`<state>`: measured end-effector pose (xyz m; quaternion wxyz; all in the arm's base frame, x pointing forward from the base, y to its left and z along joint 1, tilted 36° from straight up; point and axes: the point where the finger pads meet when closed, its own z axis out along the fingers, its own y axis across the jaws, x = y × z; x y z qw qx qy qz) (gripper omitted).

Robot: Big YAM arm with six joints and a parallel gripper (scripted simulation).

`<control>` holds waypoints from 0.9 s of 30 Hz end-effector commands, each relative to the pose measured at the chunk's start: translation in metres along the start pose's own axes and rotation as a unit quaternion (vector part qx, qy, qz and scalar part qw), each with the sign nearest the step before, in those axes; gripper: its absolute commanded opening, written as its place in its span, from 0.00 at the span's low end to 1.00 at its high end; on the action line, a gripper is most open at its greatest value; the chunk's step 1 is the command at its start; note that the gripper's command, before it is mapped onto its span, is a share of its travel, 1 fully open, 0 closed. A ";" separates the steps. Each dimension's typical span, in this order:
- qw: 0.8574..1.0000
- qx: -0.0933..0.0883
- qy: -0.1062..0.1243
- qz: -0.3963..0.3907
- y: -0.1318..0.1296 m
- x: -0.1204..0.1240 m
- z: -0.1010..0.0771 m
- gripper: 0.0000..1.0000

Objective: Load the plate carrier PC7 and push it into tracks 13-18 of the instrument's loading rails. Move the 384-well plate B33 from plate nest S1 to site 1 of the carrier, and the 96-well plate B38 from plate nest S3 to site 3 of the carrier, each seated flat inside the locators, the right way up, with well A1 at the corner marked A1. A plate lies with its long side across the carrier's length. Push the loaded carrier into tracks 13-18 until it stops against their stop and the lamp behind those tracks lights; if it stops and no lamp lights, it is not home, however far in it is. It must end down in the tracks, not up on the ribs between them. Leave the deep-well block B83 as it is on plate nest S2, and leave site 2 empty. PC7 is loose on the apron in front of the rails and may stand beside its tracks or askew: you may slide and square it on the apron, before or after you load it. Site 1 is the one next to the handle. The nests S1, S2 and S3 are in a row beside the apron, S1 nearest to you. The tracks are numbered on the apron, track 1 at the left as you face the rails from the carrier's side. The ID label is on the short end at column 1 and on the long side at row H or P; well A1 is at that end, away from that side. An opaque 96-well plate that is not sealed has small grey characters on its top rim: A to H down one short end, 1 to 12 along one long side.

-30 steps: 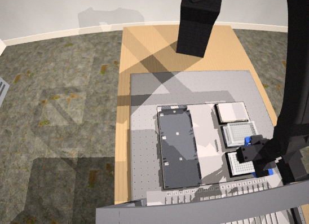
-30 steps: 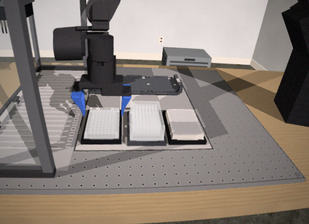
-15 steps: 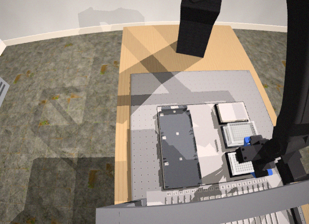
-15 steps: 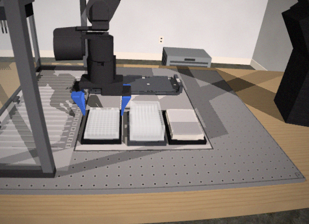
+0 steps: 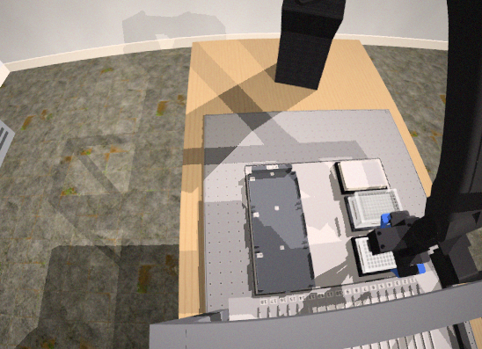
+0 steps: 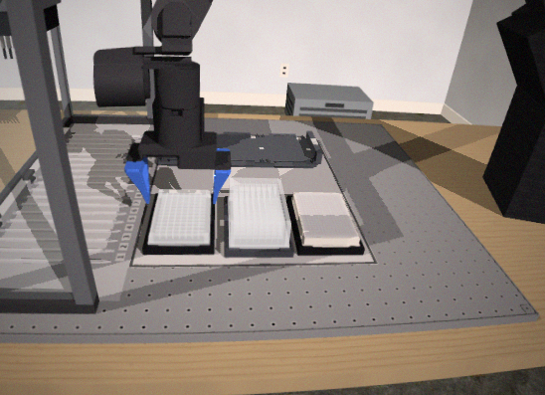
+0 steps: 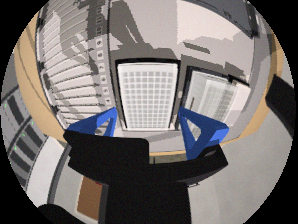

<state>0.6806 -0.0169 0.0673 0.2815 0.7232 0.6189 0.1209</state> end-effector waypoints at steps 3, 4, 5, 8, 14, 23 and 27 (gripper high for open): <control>1.000 -0.016 -0.002 0.009 0.020 -0.008 0.013 1.00; 1.000 -0.016 -0.002 0.009 0.020 -0.008 0.014 1.00; 1.000 -0.016 -0.002 0.009 0.020 -0.008 0.015 1.00; 1.000 -0.016 -0.002 0.009 0.020 -0.008 0.017 1.00; 1.000 -0.016 -0.003 0.009 0.019 -0.007 0.022 1.00; 1.000 -0.016 -0.003 0.009 0.019 -0.005 0.030 1.00; 1.000 -0.016 -0.003 0.009 0.019 -0.005 0.030 1.00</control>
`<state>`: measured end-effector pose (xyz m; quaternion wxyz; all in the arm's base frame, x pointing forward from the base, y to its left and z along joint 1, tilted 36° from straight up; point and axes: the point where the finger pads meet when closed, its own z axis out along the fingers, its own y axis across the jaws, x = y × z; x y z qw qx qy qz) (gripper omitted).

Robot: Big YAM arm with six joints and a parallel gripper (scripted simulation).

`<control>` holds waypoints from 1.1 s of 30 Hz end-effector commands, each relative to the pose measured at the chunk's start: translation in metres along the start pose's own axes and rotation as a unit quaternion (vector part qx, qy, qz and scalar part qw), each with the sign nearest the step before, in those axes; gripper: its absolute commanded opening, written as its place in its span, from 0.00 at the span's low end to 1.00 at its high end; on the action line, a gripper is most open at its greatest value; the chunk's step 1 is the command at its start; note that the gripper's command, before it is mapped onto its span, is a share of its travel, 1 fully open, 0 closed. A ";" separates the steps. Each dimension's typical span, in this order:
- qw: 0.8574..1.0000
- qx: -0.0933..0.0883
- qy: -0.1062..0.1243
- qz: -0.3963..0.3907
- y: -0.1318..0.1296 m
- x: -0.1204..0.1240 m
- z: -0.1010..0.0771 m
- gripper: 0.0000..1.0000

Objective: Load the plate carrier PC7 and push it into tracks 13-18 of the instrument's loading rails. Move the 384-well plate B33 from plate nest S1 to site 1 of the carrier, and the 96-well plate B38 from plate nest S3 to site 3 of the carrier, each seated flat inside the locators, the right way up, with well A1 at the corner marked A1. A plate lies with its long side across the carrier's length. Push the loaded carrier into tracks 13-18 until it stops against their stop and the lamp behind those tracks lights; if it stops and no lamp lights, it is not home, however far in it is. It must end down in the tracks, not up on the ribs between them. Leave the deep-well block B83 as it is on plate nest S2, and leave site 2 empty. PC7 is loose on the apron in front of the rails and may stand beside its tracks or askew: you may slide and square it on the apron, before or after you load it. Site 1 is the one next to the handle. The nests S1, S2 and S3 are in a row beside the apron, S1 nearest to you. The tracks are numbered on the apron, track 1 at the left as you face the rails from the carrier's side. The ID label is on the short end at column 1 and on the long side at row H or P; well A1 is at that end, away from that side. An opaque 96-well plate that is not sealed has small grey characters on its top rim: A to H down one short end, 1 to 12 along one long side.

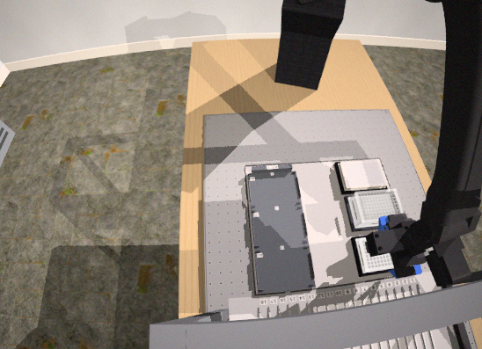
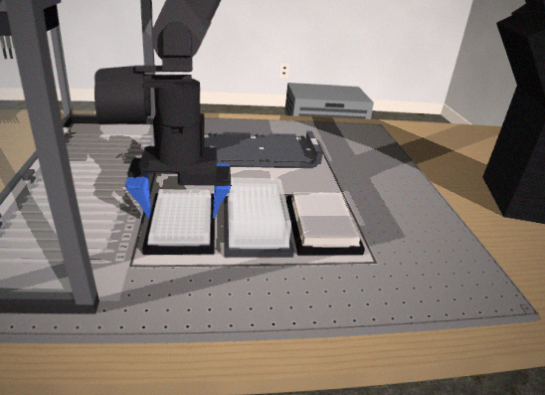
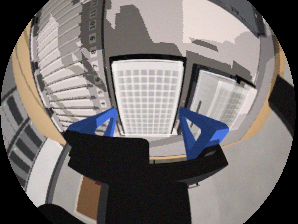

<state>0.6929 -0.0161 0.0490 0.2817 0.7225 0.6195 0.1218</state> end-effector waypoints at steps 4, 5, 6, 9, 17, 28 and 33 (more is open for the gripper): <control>1.000 -0.015 -0.003 0.010 0.019 -0.012 0.009 1.00; 1.000 -0.015 -0.003 0.010 0.019 -0.012 0.009 1.00; 1.000 -0.015 -0.003 0.010 0.019 -0.012 0.009 1.00; 1.000 -0.015 -0.003 0.010 0.019 -0.012 0.009 1.00; 1.000 -0.015 -0.003 0.010 0.019 -0.012 0.009 1.00; 1.000 -0.015 -0.003 0.007 0.019 -0.017 0.011 1.00; 1.000 -0.015 -0.003 0.010 0.019 -0.017 0.012 1.00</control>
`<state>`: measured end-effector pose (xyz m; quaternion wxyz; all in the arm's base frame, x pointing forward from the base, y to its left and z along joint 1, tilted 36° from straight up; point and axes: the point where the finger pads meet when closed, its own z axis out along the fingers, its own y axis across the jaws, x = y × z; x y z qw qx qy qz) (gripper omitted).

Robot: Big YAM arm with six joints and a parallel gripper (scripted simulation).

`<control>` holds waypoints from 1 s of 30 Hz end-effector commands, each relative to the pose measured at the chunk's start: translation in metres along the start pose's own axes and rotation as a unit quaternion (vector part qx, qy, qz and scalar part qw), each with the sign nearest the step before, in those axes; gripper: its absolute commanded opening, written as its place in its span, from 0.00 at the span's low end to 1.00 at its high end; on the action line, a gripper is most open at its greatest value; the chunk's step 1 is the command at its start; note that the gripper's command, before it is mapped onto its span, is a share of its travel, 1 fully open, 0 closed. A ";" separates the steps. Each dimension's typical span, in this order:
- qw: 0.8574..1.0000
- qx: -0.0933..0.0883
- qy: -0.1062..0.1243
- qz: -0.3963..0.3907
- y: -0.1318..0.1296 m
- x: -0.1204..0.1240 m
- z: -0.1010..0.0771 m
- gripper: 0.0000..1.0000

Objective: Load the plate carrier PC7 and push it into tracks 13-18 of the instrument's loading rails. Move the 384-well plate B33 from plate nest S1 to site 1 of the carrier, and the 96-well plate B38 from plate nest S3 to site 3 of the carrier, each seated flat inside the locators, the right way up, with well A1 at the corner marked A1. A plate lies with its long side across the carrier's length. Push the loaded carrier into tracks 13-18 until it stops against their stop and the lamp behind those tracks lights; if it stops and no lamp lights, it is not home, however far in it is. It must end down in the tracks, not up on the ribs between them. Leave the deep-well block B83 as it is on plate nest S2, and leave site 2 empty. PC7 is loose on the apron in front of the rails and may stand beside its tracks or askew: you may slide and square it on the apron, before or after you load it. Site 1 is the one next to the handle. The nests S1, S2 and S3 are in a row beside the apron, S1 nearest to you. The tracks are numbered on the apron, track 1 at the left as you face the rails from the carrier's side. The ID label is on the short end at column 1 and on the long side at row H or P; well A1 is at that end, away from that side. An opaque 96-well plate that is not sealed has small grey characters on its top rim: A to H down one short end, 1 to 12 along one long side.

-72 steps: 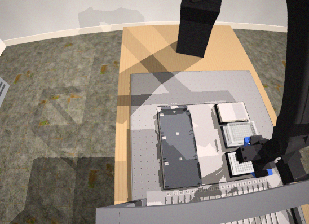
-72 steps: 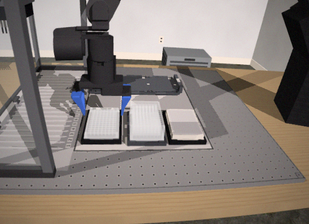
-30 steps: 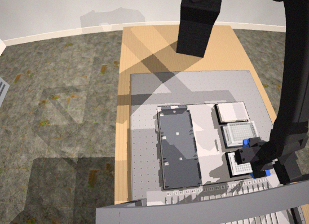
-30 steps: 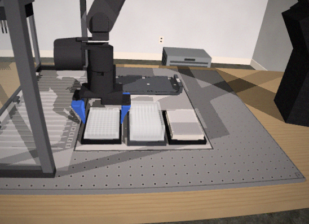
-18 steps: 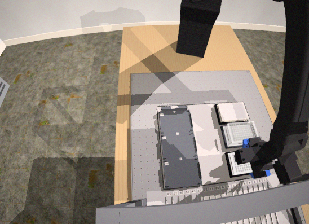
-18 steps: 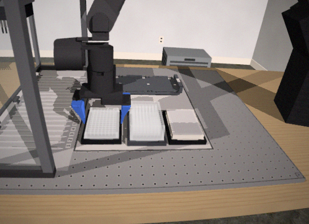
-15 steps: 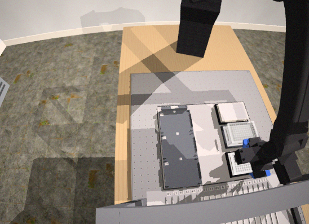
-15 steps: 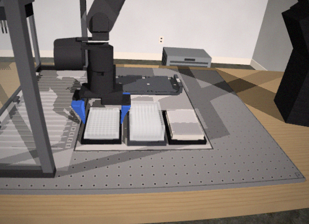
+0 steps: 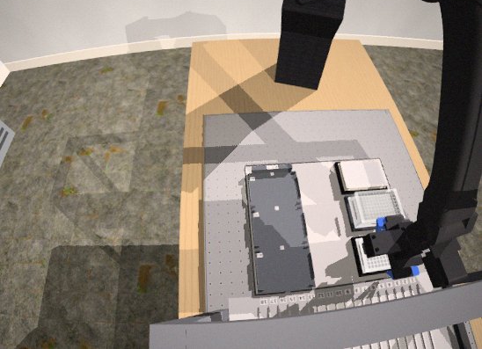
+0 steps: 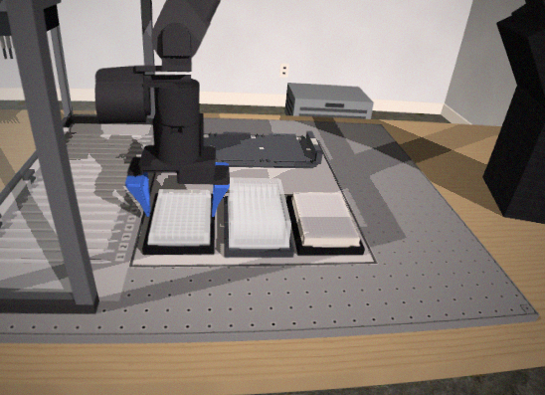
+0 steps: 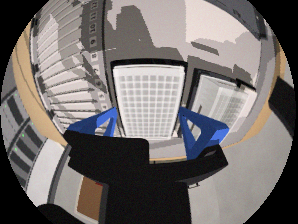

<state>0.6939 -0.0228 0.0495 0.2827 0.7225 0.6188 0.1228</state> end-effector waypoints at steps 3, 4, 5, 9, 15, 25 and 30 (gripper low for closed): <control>1.000 -0.013 -0.003 0.009 0.017 -0.011 0.010 1.00; 1.000 -0.013 -0.003 0.009 0.017 -0.011 0.010 1.00; 1.000 -0.013 -0.003 0.009 0.017 -0.011 0.010 1.00; 1.000 -0.013 -0.003 0.009 0.017 -0.011 0.010 1.00; 1.000 -0.013 -0.003 0.009 0.017 -0.011 0.010 1.00; 1.000 -0.013 -0.003 0.009 0.017 -0.011 0.010 1.00; 1.000 -0.013 -0.004 0.015 0.015 -0.009 0.010 1.00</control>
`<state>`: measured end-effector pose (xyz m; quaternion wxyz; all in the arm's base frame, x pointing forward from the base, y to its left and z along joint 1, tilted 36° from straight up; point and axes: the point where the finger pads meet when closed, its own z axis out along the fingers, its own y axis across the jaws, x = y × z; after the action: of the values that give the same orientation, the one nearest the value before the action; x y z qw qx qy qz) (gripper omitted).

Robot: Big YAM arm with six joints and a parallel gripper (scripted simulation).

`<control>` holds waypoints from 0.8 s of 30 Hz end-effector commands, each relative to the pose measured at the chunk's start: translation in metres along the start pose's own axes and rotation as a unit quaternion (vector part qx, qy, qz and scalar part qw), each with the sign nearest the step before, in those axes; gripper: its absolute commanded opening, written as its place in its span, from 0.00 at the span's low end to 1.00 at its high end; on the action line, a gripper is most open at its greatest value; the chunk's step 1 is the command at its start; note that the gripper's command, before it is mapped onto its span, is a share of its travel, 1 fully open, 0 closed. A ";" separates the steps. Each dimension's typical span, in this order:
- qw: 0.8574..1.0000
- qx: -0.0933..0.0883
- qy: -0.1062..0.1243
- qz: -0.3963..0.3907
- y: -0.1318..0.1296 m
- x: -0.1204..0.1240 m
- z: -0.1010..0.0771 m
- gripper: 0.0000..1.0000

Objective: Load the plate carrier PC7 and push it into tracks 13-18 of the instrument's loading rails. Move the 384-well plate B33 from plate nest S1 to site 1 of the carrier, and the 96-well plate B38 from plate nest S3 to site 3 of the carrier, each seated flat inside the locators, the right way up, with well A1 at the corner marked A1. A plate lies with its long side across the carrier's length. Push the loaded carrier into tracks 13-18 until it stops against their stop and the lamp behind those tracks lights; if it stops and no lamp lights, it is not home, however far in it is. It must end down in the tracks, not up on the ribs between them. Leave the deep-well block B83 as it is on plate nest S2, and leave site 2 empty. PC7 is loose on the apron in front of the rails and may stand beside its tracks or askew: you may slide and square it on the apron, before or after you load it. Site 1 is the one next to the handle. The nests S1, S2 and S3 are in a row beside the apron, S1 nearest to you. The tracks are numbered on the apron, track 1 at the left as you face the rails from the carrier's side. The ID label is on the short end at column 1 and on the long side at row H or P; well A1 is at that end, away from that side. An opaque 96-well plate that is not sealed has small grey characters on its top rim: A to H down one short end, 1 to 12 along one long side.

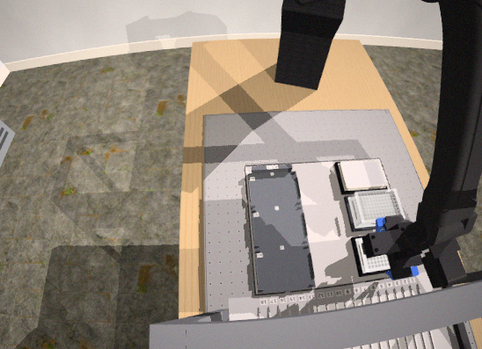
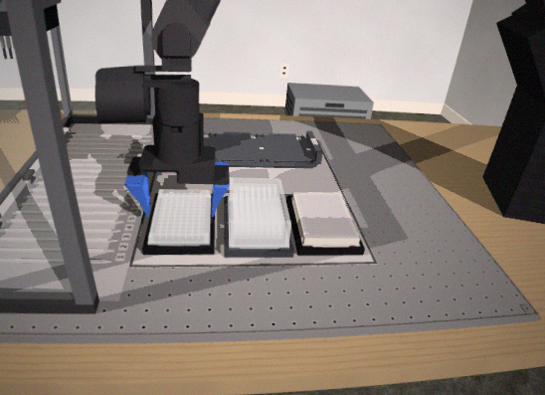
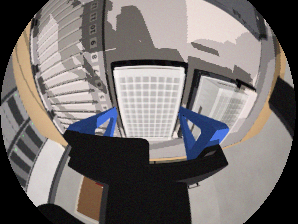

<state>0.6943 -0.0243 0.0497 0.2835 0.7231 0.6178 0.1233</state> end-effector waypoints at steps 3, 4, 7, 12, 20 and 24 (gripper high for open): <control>1.000 -0.013 -0.004 0.014 0.015 -0.008 0.010 1.00; 1.000 -0.013 -0.004 0.014 0.015 -0.008 0.010 1.00; 1.000 -0.013 -0.004 0.014 0.015 -0.008 0.010 1.00; 1.000 -0.013 -0.004 0.014 0.015 -0.008 0.010 1.00; 1.000 -0.013 -0.004 0.014 0.015 -0.008 0.010 1.00; 1.000 -0.005 -0.005 0.014 0.004 -0.006 0.012 1.00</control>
<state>0.6944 -0.0243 0.0498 0.2836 0.7235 0.6171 0.1238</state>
